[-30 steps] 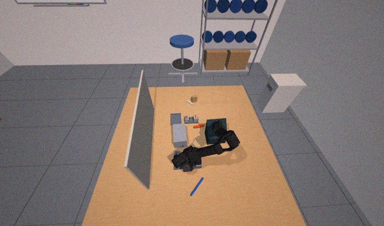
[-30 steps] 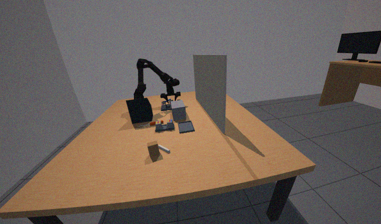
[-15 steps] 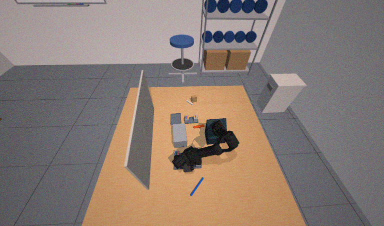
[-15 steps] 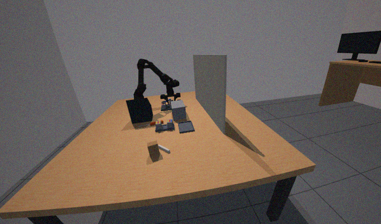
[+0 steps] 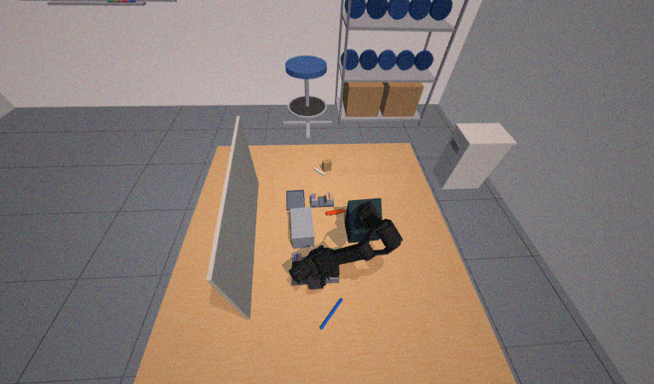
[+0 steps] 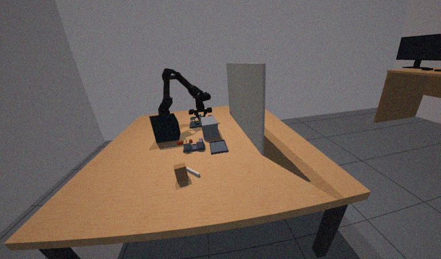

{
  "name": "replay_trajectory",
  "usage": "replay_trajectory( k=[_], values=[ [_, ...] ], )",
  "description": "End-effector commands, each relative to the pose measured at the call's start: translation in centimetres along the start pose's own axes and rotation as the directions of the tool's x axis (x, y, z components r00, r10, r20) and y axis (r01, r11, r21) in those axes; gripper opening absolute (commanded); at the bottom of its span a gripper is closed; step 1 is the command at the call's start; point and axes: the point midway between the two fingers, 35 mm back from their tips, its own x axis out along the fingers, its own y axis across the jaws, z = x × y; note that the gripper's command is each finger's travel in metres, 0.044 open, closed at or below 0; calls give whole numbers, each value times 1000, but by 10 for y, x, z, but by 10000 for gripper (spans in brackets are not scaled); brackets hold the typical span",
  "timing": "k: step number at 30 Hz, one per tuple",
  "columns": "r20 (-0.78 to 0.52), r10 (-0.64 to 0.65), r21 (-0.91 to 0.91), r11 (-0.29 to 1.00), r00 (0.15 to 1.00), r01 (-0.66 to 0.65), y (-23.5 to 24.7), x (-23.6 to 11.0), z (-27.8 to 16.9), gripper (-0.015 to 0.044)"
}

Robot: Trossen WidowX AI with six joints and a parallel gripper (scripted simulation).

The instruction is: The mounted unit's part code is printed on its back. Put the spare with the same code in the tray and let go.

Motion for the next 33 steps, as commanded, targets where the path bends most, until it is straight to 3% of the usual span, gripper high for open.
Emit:
replay_trajectory(
  k=[1,8,19,28,33],
  values=[
    [0,0,0,1000,1000,0,0,0,0,0],
    [-1,-1,0,1000,1000,1,-1,-4,0,0],
    [-6,-3,4,1000,1000,3,-1,-75,0,0],
    [-10,0,10,1000,1000,1,-1,-77,-2,0],
    [-14,-1,7,1000,1000,2,-3,-104,-3,0]
  ],
)
